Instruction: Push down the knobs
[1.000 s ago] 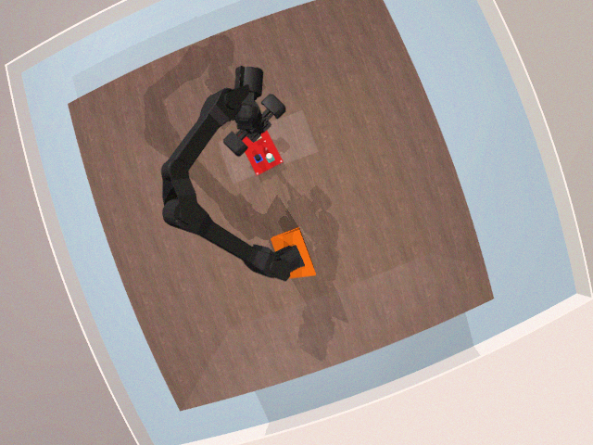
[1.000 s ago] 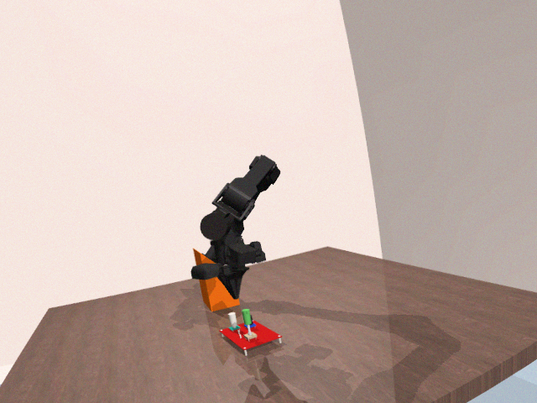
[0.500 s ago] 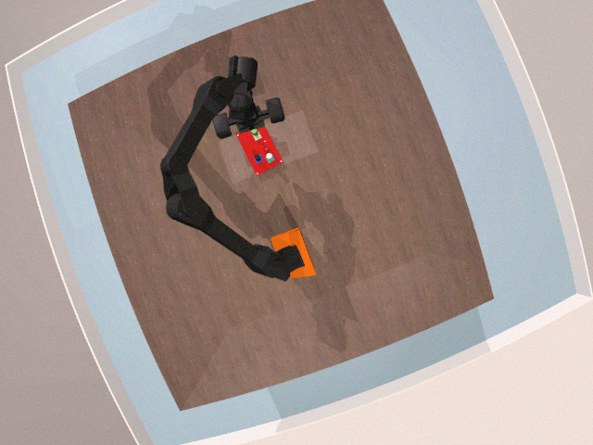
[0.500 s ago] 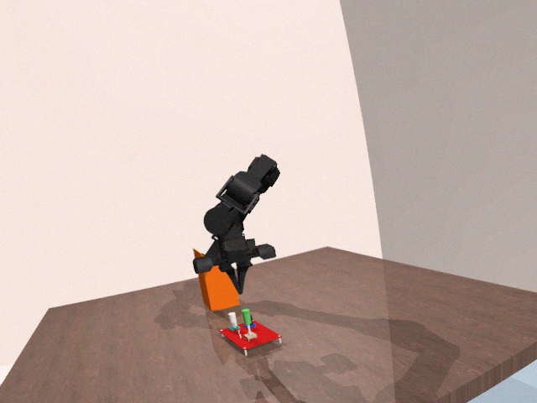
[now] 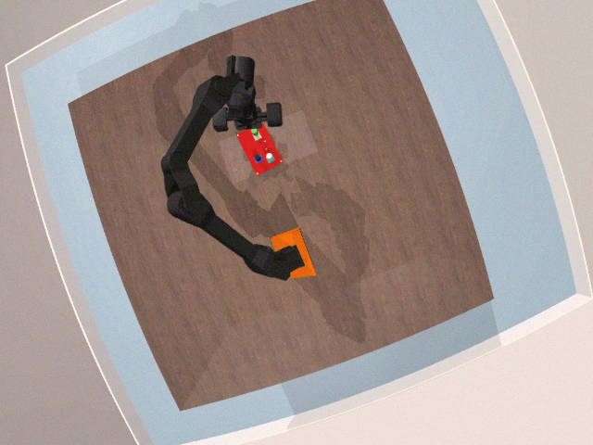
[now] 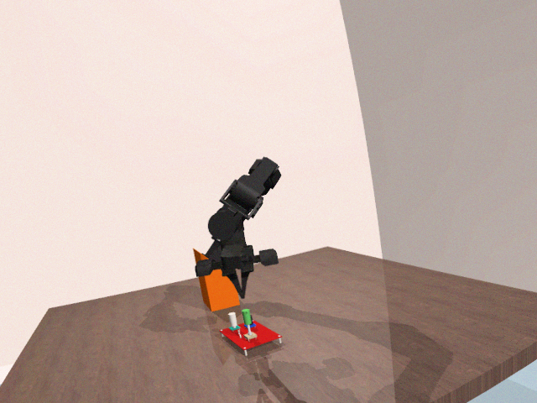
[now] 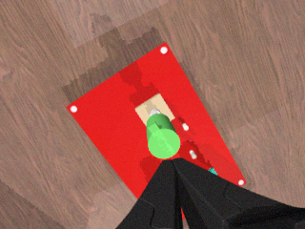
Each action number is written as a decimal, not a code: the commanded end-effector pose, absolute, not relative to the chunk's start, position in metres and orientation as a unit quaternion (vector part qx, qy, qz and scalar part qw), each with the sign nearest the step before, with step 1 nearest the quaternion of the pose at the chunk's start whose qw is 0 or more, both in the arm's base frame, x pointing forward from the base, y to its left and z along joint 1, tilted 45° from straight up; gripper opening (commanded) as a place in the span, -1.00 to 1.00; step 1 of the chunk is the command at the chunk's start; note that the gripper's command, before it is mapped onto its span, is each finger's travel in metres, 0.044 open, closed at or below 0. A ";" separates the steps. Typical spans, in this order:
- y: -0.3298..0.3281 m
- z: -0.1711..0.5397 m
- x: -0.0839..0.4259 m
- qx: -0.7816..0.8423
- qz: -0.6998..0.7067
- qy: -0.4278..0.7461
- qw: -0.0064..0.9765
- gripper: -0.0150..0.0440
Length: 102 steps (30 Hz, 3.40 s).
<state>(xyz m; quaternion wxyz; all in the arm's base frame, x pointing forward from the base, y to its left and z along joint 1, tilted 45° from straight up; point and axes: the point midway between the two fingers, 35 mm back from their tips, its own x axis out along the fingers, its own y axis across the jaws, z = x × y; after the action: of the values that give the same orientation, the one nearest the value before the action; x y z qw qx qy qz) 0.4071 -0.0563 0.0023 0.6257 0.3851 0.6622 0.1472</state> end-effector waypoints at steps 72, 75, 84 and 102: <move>-0.033 -0.020 0.408 0.388 0.147 0.664 0.622 -0.49; -0.031 -0.022 0.409 0.388 0.147 0.664 0.622 -0.49; -0.029 -0.025 0.409 0.388 0.147 0.664 0.622 -0.49; -0.022 -0.031 0.409 0.388 0.147 0.664 0.622 -0.49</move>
<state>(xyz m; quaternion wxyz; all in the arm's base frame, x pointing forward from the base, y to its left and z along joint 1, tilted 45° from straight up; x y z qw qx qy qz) 0.4074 -0.0328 -0.0239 0.6233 0.3933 0.6610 0.1411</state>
